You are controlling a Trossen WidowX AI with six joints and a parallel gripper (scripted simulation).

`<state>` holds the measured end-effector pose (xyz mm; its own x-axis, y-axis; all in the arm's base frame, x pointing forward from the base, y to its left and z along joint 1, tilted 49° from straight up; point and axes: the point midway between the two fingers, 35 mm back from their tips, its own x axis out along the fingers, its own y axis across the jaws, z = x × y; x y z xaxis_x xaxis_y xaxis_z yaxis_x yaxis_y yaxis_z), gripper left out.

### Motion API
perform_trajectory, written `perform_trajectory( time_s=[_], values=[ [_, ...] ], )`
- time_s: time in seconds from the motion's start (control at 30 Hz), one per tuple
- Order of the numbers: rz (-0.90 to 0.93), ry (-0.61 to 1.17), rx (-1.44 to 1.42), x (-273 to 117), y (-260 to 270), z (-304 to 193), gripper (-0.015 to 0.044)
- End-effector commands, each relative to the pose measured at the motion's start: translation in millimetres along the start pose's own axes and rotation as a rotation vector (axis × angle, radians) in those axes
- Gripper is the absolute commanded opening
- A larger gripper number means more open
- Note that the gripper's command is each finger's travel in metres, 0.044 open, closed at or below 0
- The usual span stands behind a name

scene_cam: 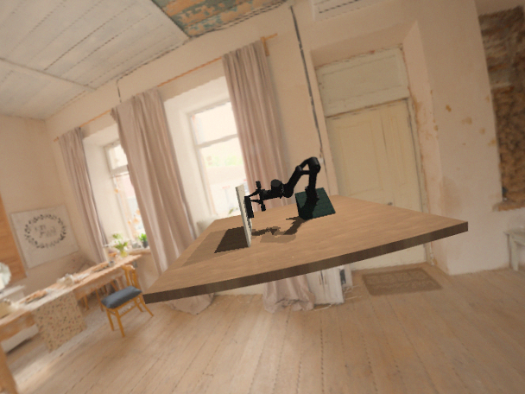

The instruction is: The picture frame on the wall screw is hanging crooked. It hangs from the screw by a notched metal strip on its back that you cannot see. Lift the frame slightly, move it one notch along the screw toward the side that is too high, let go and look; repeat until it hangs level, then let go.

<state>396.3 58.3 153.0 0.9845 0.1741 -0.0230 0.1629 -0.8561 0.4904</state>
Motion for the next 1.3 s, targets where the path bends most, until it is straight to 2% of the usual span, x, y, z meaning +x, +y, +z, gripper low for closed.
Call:
perform_trajectory(
  time_s=[0.0,1.27],
  values=[
    [-0.003,0.002,-0.024,0.1,-0.1,-0.5,0.0000],
    [-0.003,0.002,-0.222,-0.2,1.9,-1.2,0.0000]
  ],
)
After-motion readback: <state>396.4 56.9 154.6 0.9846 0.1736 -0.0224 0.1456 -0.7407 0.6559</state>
